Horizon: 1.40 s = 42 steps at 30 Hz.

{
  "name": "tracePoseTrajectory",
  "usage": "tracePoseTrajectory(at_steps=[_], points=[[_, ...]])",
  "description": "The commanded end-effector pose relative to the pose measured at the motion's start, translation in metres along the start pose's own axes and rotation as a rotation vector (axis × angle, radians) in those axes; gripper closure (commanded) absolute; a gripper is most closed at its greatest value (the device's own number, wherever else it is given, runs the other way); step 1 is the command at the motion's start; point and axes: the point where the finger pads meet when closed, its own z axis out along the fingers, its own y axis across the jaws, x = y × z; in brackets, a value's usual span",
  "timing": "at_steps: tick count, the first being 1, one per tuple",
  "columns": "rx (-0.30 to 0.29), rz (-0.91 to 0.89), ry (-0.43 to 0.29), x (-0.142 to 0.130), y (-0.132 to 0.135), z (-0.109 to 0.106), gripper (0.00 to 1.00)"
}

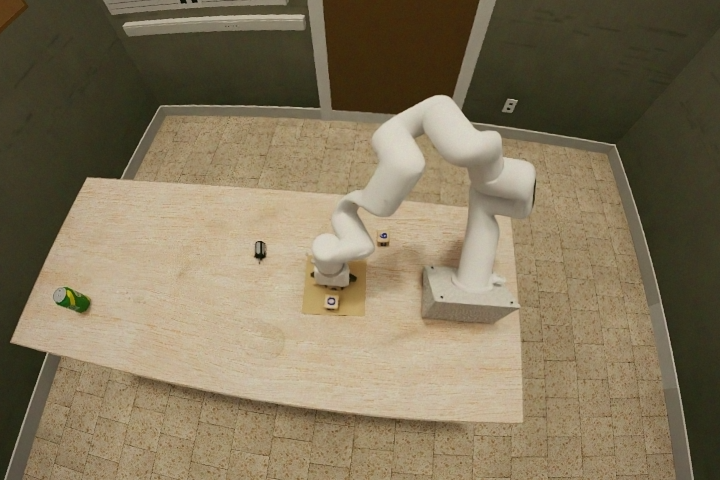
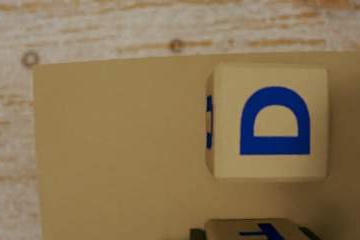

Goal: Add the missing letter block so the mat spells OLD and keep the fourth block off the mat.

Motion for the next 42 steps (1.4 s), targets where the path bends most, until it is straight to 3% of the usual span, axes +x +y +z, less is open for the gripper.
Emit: tracePoseTrajectory(at_steps=[1, 7, 11, 26, 42], points=[[0.004, 0.0, -0.002, -0.001, -0.001, -0.001, 0.5], [0.004, 0.0, -0.002, -0.001, -0.001, -0.001, 0.46], [0.004, 0.0, -0.002, -0.001, -0.001, -0.001, 0.38], [0.004, 0.0, -0.002, -0.001, -0.001, -0.005, 0.38], [0.004, 0.0, -0.002, -0.001, -0.001, -0.069, 0.38]])
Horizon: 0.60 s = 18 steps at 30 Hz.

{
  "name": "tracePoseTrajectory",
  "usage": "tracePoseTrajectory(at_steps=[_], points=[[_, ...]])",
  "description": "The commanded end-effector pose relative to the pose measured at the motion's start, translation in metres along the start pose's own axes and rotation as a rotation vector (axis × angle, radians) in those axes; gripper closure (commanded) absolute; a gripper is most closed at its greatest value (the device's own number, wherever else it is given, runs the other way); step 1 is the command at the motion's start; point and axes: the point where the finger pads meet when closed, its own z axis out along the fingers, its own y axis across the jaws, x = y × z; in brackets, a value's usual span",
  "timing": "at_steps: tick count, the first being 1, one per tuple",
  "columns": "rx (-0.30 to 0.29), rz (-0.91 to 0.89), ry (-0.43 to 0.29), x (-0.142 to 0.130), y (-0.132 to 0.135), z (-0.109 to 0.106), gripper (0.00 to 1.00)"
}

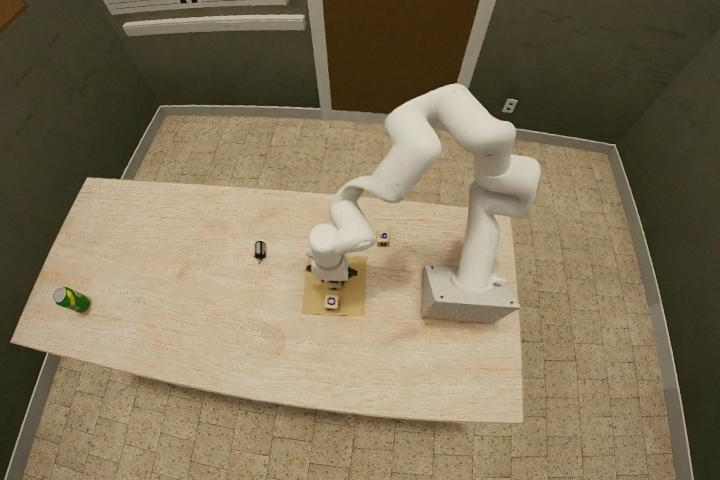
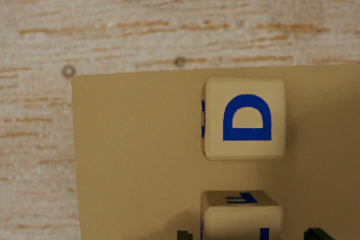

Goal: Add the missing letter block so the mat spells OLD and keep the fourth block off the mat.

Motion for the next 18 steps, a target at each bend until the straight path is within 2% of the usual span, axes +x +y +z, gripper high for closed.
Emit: tracePoseTrajectory(at_steps=[1, 6, 11, 12, 18], points=[[0.001, 0.001, 0.001, 0.001, 0.0, -0.02, 0.38], [0.001, 0.001, 0.001, 0.001, 0.0, -0.035, 0.38], [0.001, 0.001, 0.001, 0.001, 0.0, -0.038, 0.38], [0.001, 0.001, 0.001, 0.001, 0.0, -0.038, 0.0], [0.001, 0.001, 0.001, 0.001, 0.0, -0.038, 0.0]])
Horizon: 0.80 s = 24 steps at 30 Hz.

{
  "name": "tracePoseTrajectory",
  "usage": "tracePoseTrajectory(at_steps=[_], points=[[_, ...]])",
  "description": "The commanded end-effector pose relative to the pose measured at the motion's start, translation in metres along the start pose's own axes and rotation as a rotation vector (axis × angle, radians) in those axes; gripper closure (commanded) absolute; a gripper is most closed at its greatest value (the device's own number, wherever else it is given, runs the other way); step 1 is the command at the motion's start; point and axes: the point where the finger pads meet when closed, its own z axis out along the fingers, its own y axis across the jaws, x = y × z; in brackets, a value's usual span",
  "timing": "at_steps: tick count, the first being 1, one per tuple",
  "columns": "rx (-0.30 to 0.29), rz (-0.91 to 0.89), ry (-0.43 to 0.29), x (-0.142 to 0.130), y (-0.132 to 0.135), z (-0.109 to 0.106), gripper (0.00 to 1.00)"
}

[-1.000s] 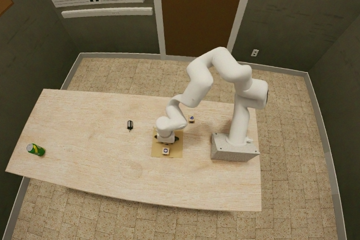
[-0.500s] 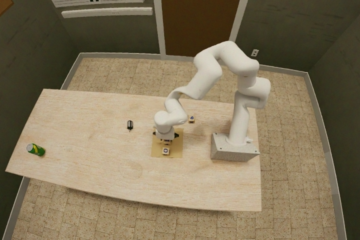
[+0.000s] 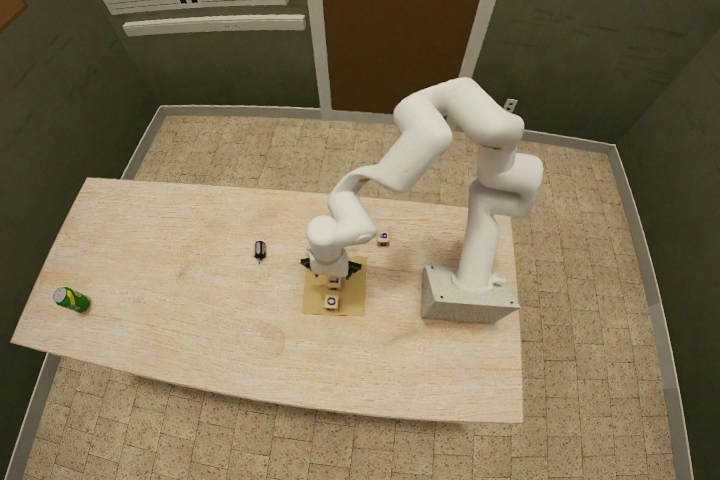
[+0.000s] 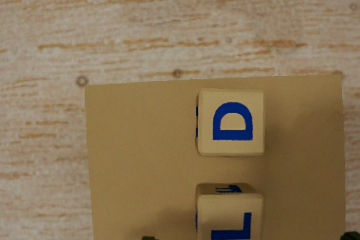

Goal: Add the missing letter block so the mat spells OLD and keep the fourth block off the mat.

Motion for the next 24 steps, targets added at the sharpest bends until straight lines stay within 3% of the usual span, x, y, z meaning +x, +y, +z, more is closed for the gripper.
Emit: tracePoseTrajectory(at_steps=[1, 18, 24], points=[[0.004, -0.001, -0.002, -0.001, -0.001, -0.002, 0.0], [0.004, -0.001, -0.002, -0.001, -0.001, -0.003, 0.0], [0.004, -0.001, -0.002, -0.001, -0.001, -0.016, 0.0]])
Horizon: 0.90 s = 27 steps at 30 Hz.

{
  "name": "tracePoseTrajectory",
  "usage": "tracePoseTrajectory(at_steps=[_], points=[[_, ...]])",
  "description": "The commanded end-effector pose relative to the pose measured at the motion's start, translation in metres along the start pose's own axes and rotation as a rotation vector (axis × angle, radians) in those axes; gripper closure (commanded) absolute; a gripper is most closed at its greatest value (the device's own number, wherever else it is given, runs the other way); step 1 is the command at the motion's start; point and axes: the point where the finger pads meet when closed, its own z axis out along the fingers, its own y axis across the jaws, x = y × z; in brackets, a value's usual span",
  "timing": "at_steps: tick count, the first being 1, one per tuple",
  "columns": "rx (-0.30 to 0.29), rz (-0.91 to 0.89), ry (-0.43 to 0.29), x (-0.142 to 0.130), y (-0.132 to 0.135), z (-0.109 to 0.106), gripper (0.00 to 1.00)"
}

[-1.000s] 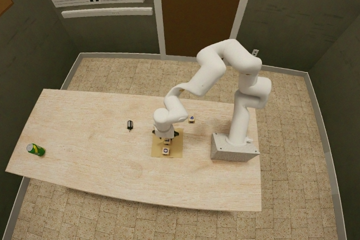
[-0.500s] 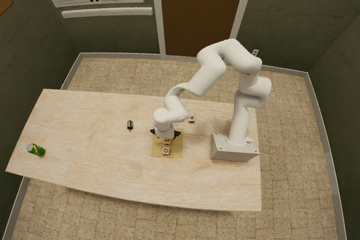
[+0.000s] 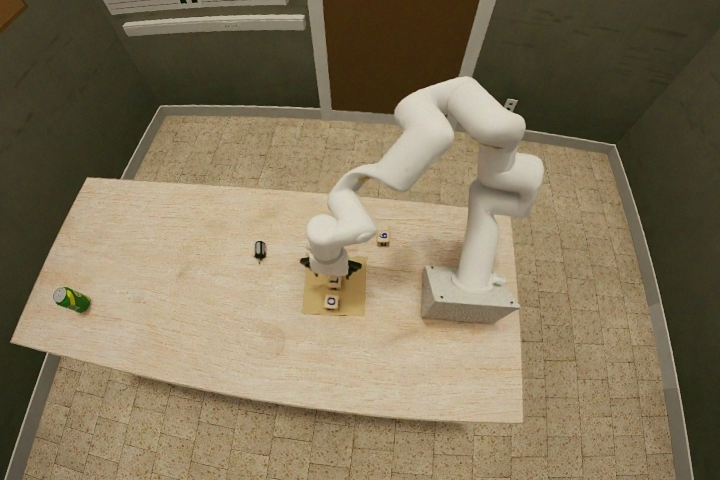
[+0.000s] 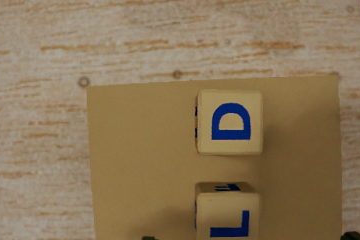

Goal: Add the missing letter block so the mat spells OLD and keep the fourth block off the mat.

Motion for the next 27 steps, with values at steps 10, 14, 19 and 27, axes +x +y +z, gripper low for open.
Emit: tracePoseTrajectory(at_steps=[10, 14, 19, 27], points=[[0.005, -0.001, -0.003, -0.001, -0.001, -0.05, 0.0], [0.005, -0.001, -0.003, -0.001, -0.001, -0.068, 0.0], [0.005, -0.001, -0.003, -0.001, -0.001, -0.08, 0.0], [0.005, -0.001, -0.003, -0.001, -0.001, -0.081, 0.0]])
